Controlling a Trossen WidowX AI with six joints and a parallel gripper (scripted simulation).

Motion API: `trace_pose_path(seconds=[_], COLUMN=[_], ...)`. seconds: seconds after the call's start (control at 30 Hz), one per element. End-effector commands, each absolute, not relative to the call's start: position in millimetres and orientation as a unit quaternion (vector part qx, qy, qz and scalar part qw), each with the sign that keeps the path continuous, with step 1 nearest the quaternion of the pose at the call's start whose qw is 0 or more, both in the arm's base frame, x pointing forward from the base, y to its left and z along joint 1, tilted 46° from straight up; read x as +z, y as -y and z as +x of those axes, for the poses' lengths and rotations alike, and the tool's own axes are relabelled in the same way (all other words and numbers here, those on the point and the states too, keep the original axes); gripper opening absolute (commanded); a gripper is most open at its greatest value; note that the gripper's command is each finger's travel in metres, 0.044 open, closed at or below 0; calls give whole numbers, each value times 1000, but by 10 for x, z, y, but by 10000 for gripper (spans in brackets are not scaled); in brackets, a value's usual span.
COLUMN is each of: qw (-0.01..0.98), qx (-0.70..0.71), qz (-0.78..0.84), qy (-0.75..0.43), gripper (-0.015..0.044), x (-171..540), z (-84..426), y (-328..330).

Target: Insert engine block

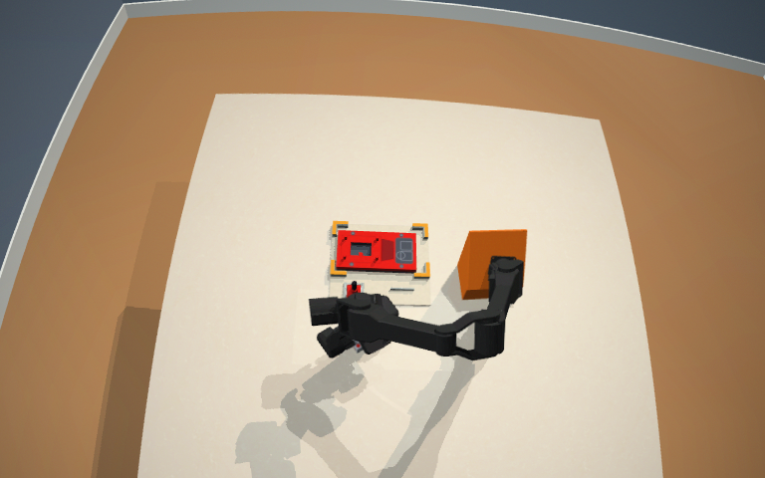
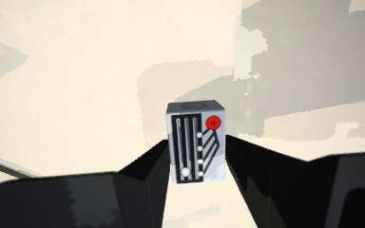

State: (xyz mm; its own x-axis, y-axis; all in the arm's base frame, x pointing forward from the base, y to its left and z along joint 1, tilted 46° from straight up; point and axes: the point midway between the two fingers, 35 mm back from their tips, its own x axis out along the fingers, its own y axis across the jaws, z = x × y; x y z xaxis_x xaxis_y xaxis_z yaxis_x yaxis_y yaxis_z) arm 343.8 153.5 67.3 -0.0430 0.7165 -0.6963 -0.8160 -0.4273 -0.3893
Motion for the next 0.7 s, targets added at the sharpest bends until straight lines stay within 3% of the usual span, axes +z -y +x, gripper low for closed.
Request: trace_pose_path(seconds=[0.0, 0.13, 0.27, 0.67], qw=[533, 533, 533, 531], qx=[721, 721, 720, 720], qz=[-440, -440, -440, -443], qy=[-57, -57, -57, -60], gripper=[131, 105, 0, 0], x=[670, 670, 699, 939], z=[3434, 3434, 3446, 3515], y=[-1546, -1546, -1513, -1240])
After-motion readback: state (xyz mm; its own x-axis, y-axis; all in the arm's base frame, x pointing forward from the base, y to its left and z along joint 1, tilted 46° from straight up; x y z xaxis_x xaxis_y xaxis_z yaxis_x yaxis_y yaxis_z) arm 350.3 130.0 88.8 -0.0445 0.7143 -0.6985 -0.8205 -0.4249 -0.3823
